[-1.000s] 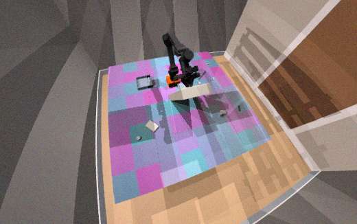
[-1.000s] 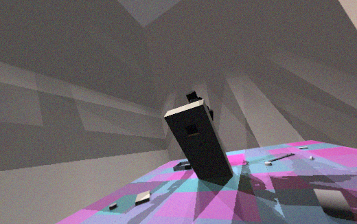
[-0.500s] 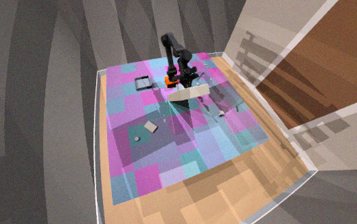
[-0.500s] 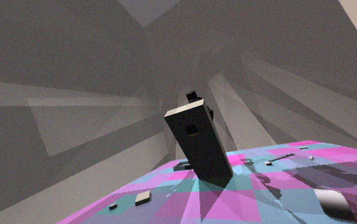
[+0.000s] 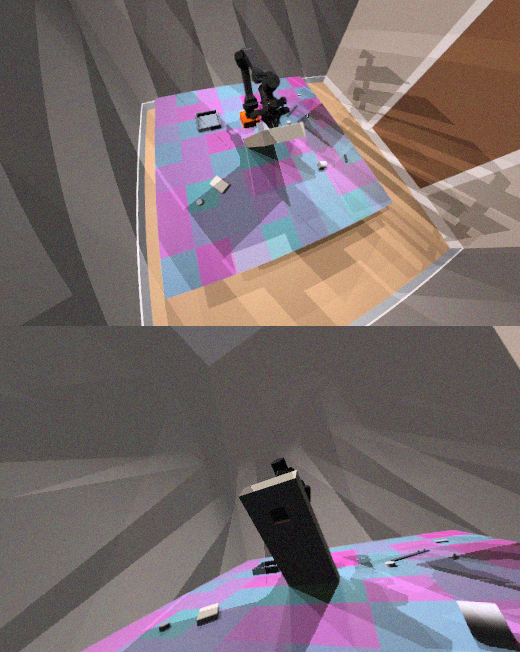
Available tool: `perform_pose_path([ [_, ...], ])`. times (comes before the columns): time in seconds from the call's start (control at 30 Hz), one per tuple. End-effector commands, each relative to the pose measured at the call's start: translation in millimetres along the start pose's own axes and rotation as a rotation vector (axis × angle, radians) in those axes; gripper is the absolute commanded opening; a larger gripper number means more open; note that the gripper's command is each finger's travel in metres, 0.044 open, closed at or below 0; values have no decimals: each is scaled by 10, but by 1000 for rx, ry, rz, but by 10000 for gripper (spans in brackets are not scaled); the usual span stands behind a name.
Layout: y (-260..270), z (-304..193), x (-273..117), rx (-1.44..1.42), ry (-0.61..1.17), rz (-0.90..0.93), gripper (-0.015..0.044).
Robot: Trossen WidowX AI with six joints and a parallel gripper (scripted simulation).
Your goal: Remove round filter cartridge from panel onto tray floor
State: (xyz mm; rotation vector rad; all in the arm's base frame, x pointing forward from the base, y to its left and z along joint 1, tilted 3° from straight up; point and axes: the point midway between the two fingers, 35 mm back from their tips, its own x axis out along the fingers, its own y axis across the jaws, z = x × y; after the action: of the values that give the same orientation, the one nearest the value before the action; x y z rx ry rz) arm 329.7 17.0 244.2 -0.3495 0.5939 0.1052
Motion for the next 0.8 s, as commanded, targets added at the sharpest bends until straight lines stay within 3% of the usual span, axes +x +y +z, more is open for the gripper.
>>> perform_pose_path([
  [0.0, 3, -1, 91, 6, 5, -1, 0],
  [0.7, 3, -1, 91, 6, 5, -1, 0],
  [0.77, 0, 6, -43, 3, 1, 0, 0],
])
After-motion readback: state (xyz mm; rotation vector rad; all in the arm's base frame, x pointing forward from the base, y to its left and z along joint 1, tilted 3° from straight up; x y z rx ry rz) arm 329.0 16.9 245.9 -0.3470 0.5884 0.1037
